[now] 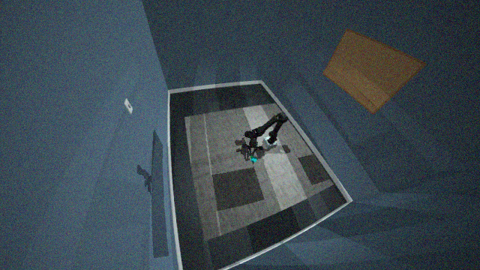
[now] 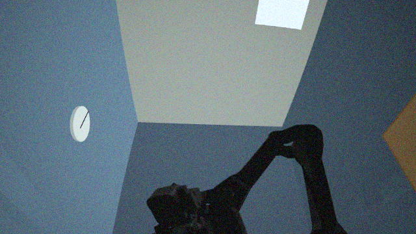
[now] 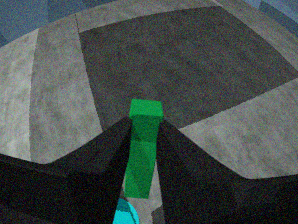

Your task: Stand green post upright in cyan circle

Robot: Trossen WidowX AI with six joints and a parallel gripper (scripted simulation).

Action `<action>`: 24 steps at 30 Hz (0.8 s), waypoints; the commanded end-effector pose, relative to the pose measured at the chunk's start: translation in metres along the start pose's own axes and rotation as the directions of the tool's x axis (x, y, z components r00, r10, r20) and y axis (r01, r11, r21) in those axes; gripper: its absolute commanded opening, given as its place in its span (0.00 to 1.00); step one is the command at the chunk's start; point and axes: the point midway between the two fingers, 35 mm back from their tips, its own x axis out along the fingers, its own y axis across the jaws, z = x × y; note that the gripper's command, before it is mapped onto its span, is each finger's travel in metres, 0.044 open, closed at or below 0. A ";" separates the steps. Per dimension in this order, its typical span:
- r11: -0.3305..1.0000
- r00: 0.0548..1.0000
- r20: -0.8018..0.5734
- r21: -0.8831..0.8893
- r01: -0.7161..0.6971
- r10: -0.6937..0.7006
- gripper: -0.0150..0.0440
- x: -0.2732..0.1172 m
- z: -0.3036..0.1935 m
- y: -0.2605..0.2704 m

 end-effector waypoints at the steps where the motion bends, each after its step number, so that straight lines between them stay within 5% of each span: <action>1: 1.000 1.000 0.025 0.004 -0.005 0.005 0.29 -0.002 -0.002 0.002; 24: 0.999 0.987 0.159 -0.035 -0.021 0.026 0.29 -0.016 -0.004 0.008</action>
